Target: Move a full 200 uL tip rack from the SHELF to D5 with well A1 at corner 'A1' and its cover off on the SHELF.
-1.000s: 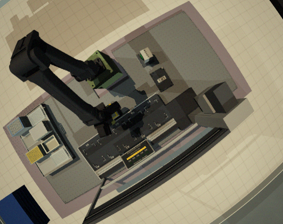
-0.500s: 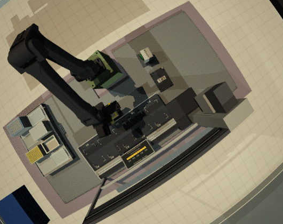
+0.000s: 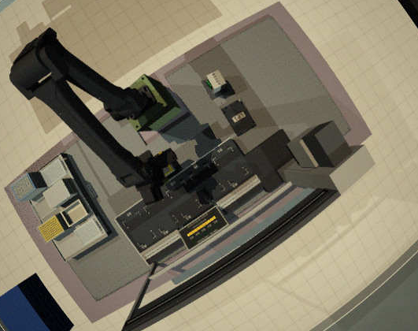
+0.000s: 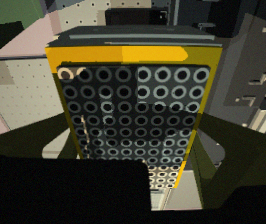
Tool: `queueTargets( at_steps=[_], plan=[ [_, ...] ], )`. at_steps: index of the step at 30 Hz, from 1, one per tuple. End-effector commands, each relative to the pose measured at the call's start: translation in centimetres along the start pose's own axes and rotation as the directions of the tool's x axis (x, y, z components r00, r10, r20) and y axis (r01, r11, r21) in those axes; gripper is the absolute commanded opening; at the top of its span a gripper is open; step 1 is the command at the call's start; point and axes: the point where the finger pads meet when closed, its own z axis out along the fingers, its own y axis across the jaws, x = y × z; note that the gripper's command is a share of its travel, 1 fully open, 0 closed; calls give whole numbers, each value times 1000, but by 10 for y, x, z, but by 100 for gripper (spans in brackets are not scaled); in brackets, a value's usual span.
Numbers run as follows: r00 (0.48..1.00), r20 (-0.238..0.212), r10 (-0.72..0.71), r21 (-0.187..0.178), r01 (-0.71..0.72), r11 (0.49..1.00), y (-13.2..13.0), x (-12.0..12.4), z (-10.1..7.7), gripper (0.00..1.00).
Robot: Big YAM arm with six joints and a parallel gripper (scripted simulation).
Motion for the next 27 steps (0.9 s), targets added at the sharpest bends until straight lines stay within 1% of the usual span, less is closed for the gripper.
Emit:
queueTargets(
  at_steps=[1, 4, 6, 21, 23, 27],
  plan=[
    [1000, -15, 12, 62, -11, 998, -26, 6, -25, 0],
    [1000, -15, 12, 62, -11, 998, -26, 6, -31, 0],
    [1000, -15, 12, 62, -11, 998, -26, 6, -31, 0],
    [1000, -14, 13, 66, -12, 998, -26, 6, -58, 0],
    [1000, -14, 13, 66, -12, 998, -26, 6, -58, 0],
    [1000, -13, 13, 67, -12, 998, -25, 6, -65, 0]
  ],
)
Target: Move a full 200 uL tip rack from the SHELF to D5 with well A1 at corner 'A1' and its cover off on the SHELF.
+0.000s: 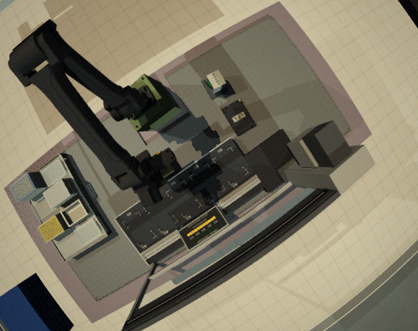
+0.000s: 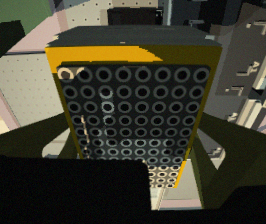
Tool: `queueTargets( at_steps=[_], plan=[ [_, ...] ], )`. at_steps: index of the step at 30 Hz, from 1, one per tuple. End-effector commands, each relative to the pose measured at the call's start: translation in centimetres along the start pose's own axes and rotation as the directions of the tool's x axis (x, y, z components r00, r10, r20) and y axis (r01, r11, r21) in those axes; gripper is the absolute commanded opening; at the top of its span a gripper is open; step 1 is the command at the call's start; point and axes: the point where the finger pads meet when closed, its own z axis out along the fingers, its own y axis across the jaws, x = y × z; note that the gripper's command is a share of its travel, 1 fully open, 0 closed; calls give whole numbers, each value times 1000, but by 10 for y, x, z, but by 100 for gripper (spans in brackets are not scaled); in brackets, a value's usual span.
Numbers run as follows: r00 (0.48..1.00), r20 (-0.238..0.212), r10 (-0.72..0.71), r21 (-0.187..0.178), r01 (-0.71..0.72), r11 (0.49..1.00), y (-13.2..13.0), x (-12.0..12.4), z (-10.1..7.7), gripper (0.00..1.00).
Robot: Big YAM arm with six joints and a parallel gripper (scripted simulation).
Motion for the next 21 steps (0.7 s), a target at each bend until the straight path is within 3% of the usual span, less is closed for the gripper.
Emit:
queueTargets(
  at_steps=[1, 21],
  plan=[
    [1000, -12, 11, 66, -10, 998, -24, 6, -28, 0],
    [1000, -11, 12, 69, -11, 998, -23, 5, -60, 0]
  ],
)
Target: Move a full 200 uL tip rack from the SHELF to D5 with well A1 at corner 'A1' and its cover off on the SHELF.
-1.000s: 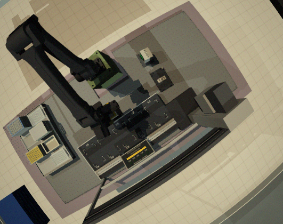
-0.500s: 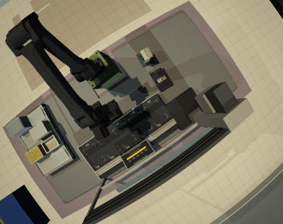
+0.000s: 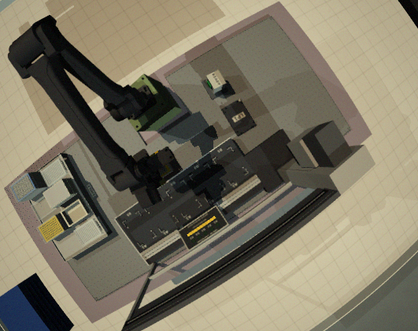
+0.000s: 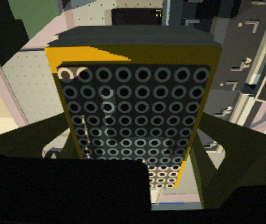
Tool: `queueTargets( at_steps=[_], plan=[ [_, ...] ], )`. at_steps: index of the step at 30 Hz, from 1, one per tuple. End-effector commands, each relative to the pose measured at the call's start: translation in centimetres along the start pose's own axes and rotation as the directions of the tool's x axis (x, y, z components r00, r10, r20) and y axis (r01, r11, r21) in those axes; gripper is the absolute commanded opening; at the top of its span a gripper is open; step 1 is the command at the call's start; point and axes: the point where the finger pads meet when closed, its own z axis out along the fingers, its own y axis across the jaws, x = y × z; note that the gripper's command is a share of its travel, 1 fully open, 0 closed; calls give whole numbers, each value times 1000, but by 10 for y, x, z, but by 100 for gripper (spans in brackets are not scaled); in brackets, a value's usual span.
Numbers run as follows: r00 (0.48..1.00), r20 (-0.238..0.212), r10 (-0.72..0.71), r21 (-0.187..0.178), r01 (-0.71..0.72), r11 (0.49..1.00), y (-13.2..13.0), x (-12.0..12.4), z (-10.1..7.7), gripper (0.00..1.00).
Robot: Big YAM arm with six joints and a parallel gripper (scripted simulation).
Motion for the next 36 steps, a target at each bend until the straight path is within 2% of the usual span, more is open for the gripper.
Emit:
queueTargets(
  at_steps=[1, 7, 10, 12, 24, 26, 27, 31, 32, 36],
  plan=[
    [1000, -12, 14, 74, -13, 997, -25, 6, -32, 0],
    [1000, -12, 14, 75, -13, 997, -24, 6, -43, 0],
    [1000, -11, 13, 66, -12, 998, -24, 6, -42, 0],
    [1000, -11, 14, 75, -13, 997, -24, 6, -48, 0],
    [1000, -11, 15, 77, -14, 997, -22, 6, -69, 0],
    [1000, -11, 15, 77, -14, 997, -22, 6, -69, 0],
    [1000, -10, 12, 66, -12, 998, -22, 5, -68, 0],
    [1000, -10, 14, 71, -14, 997, -22, 7, -71, 0],
    [1000, -6, 9, 47, -9, 999, -15, 5, -59, 0],
    [1000, -6, 9, 47, -9, 999, -15, 5, -59, 0]
  ],
)
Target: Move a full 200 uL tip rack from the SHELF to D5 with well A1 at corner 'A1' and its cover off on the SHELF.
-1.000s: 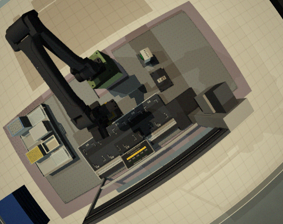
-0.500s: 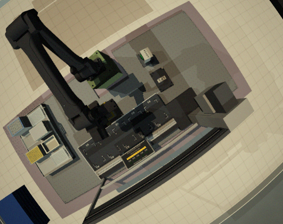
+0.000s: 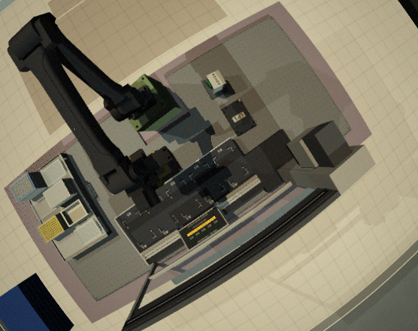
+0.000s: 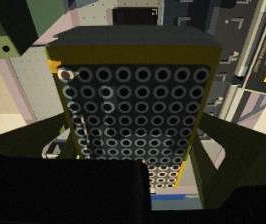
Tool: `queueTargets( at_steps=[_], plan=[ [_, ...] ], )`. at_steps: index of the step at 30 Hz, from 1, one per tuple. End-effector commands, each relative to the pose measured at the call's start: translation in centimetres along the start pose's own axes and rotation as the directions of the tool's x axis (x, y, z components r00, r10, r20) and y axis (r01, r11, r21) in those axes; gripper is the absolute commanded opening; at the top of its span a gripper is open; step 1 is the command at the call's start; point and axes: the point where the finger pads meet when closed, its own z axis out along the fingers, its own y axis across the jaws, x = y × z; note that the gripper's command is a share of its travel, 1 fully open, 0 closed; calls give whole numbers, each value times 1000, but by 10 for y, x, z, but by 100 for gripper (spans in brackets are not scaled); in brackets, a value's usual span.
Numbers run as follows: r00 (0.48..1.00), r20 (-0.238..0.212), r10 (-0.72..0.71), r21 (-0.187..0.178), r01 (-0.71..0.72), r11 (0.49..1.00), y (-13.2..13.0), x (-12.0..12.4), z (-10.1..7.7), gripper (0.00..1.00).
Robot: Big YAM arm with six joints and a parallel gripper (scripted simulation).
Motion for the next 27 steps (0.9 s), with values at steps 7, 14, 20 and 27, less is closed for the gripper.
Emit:
queueTargets(
  at_steps=[7, 14, 20, 27],
  plan=[
    [1000, -4, 2, 14, -2, 1000, 4, 2, -7, 0],
    [998, -6, 67, 65, -66, 996, -16, 8, -23, 0],
    [982, 2, 186, 65, -186, 980, -16, 8, -23, 0],
    [959, 8, 283, 65, -283, 957, -16, 8, -23, 0]
  ],
)
